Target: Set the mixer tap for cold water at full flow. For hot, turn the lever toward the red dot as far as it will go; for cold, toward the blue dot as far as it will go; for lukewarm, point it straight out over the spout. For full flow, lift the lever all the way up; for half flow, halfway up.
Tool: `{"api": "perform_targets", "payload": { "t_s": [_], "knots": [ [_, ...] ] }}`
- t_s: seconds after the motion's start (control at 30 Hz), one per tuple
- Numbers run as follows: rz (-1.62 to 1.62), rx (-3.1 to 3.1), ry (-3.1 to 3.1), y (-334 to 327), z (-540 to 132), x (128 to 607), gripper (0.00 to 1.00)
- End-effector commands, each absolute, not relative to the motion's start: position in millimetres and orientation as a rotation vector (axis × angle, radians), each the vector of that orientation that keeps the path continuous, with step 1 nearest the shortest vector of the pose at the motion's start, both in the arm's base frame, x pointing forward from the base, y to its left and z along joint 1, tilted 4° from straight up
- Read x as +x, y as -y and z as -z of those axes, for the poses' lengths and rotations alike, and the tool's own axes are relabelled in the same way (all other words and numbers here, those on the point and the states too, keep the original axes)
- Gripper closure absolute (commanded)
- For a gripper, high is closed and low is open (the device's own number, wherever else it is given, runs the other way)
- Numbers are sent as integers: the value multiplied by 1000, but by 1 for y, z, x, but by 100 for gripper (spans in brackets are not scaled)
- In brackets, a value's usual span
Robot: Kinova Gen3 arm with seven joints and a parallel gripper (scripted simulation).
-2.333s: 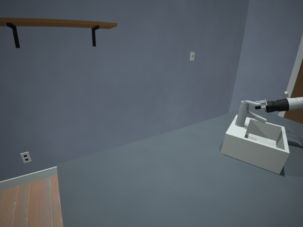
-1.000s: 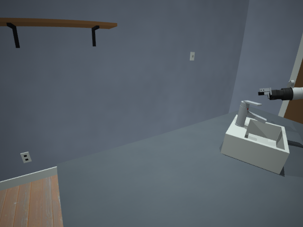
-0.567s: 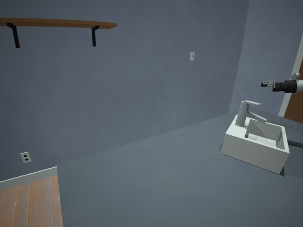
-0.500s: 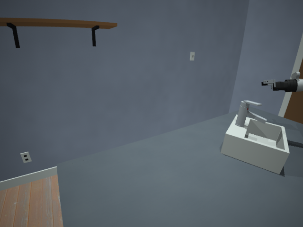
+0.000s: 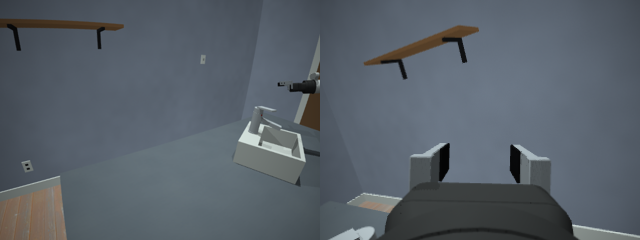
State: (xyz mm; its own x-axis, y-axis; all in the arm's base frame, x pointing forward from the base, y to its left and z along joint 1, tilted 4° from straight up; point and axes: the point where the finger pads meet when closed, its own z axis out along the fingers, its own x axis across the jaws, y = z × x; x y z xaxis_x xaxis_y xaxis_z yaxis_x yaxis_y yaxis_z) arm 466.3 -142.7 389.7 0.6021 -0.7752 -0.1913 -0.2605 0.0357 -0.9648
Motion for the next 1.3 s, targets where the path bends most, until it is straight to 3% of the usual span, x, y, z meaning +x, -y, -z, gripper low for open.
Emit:
{"api": "perform_targets", "payload": {
  "t_s": [0.0,1.27],
  "knots": [
    [518,-1541,-887,142,-400,465,0],
    [692,-1666,-674,127,-453,445,0]
  ]
}}
